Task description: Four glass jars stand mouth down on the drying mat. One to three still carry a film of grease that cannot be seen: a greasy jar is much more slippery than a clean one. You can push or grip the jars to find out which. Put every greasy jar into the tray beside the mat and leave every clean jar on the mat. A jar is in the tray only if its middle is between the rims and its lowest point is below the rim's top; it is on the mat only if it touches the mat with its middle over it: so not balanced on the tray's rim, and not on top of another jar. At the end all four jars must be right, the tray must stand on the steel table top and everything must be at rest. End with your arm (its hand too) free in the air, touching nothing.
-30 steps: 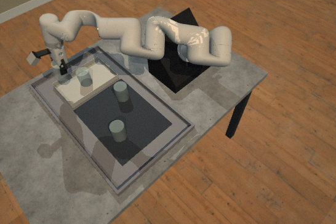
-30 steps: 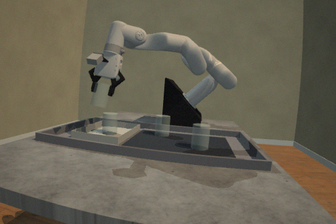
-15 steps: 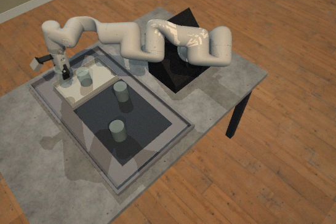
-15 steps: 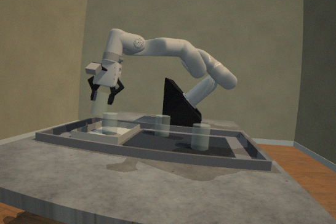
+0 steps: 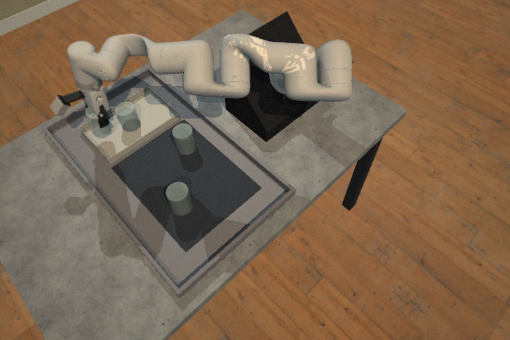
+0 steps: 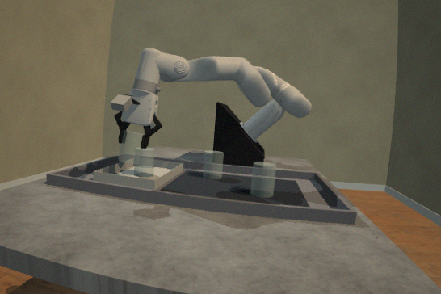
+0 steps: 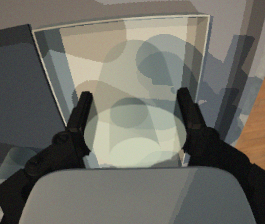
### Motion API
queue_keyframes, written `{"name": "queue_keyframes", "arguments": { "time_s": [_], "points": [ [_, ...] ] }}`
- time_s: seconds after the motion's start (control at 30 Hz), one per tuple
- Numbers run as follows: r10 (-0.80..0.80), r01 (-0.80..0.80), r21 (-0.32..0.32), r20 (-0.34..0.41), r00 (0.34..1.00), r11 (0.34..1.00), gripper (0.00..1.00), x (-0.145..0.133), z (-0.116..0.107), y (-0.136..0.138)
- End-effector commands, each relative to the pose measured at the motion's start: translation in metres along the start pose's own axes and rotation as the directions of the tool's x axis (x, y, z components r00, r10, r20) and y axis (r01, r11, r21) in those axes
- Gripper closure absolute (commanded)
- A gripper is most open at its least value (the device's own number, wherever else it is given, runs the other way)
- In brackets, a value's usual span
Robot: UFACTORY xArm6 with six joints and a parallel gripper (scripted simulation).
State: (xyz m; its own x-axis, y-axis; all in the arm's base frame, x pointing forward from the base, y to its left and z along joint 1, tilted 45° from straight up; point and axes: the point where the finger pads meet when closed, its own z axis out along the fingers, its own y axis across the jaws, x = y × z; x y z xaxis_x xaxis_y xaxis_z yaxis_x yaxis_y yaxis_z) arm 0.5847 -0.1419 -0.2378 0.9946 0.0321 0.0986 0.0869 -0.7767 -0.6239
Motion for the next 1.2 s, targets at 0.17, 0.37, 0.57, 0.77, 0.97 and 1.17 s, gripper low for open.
{"name": "queue_keyframes", "arguments": {
  "time_s": [0.17,0.37,0.57,0.77,0.97,1.17],
  "points": [
    [-0.009,-0.006,0.118,0.127,0.992,0.993,1.0,0.0,0.016,-0.001],
    [-0.009,-0.006,0.118,0.127,0.992,0.993,1.0,-0.001,0.029,-0.003],
    [-0.009,-0.006,0.118,0.127,0.992,0.993,1.0,-0.001,0.031,-0.003],
    [-0.009,-0.006,0.118,0.127,0.992,0.993,1.0,-0.002,0.036,-0.003],
    [-0.009,-0.006,0.118,0.127,0.992,0.993,1.0,-0.003,0.043,-0.004],
    [-0.009,-0.006,0.118,0.127,0.992,0.993,1.0,-0.004,0.051,-0.005]
  ]
}}
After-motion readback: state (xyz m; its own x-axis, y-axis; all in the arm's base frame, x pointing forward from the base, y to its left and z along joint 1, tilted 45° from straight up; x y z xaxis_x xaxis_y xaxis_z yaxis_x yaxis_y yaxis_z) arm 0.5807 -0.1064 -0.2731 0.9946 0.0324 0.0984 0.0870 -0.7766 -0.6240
